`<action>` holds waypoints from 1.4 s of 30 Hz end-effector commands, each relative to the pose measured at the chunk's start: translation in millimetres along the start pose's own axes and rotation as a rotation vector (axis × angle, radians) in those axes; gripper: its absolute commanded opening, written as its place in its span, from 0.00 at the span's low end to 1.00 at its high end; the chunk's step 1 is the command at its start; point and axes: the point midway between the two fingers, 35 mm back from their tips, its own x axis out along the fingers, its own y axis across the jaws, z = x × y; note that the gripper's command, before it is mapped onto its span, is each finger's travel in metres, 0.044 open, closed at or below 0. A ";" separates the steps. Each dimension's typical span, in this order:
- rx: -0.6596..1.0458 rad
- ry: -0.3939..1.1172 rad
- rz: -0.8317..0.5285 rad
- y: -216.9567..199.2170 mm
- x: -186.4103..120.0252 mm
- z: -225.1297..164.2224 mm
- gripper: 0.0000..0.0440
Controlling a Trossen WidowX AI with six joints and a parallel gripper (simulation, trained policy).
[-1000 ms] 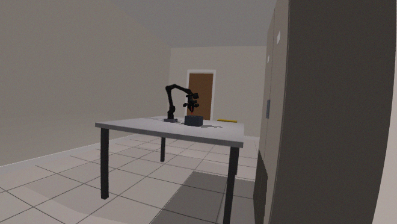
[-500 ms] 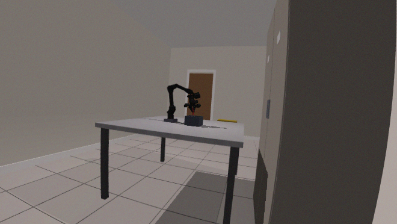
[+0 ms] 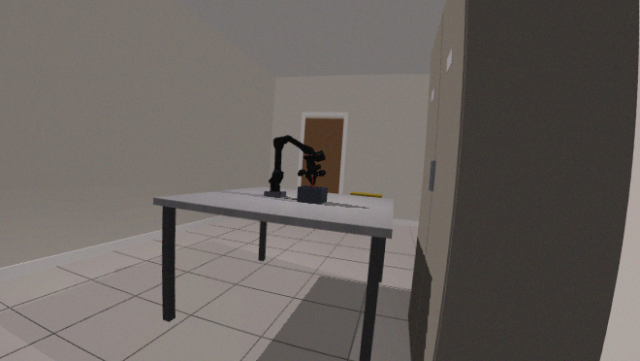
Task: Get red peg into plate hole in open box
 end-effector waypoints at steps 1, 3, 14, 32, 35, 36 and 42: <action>0.002 0.013 0.003 1.4 9.7 3.2 0.02; 0.000 0.024 -0.004 0.9 16.4 3.0 0.02; -0.055 0.067 -0.053 -2.0 41.8 4.5 0.34; -0.094 -0.032 -0.035 18.7 44.9 63.0 1.00; -0.092 -0.062 -0.030 20.4 42.5 74.0 1.00; -0.091 -0.072 -0.028 20.9 41.7 77.7 1.00; -0.085 -0.132 -0.018 23.9 36.9 99.2 1.00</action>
